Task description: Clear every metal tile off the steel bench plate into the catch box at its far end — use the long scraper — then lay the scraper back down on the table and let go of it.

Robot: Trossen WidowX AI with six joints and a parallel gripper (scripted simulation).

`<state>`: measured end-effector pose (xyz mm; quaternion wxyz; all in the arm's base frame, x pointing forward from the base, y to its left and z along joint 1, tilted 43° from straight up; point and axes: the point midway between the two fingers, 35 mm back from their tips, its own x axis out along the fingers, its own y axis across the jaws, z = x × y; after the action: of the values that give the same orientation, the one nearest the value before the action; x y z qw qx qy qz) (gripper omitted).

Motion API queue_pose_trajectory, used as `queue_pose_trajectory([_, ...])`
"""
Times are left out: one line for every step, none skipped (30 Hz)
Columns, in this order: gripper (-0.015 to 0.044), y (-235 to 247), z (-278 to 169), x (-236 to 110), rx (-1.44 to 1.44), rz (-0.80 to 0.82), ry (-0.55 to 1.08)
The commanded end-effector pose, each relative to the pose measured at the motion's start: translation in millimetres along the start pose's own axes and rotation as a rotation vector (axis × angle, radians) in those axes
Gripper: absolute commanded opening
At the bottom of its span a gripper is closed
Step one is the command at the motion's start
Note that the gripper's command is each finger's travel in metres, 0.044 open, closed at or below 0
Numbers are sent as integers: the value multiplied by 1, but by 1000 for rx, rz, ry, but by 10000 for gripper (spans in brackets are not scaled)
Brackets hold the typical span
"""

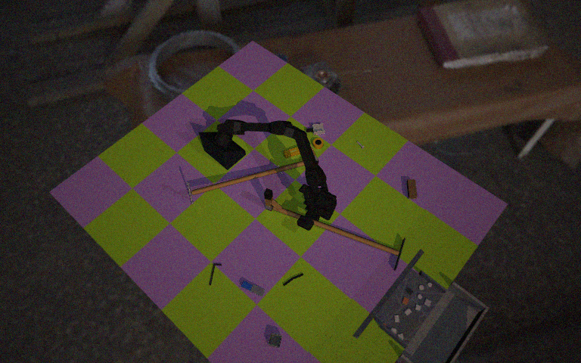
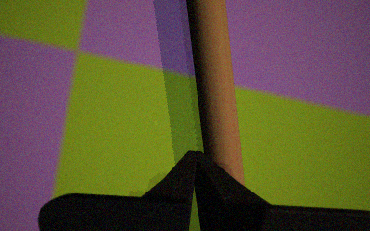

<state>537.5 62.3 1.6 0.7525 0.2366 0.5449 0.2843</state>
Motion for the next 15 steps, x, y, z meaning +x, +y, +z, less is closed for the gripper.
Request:
queue_pose_trajectory([0,-6,-1,3,-1,-1,4])
queue_pose_trajectory([0,-7,0,3,-1,-1,4])
queue_pose_trajectory([0,-8,0,3,-1,-1,4])
queue_pose_trajectory([0,-9,0,3,-1,-1,4])
queue_pose_trajectory([0,-10,0,3,-1,-1,4])
queue_pose_trajectory([0,-11,1,3,-2,-1,4])
queue_pose_trajectory([0,-12,1,3,-2,-1,4])
queue_pose_trajectory([0,-13,1,3,-2,-1,4])
queue_pose_trajectory([0,-14,1,3,-2,-1,4])
queue_pose_trajectory([0,-15,1,3,-2,-1,4])
queue_pose_trajectory([0,-16,2,3,-2,-1,4])
queue_pose_trajectory([0,-17,2,3,-2,-1,4])
queue_pose_trajectory([0,-18,2,3,-2,-1,4])
queue_pose_trajectory([0,-19,2,3,-2,-1,4])
queue_pose_trajectory([0,-20,2,4,-2,-1,4])
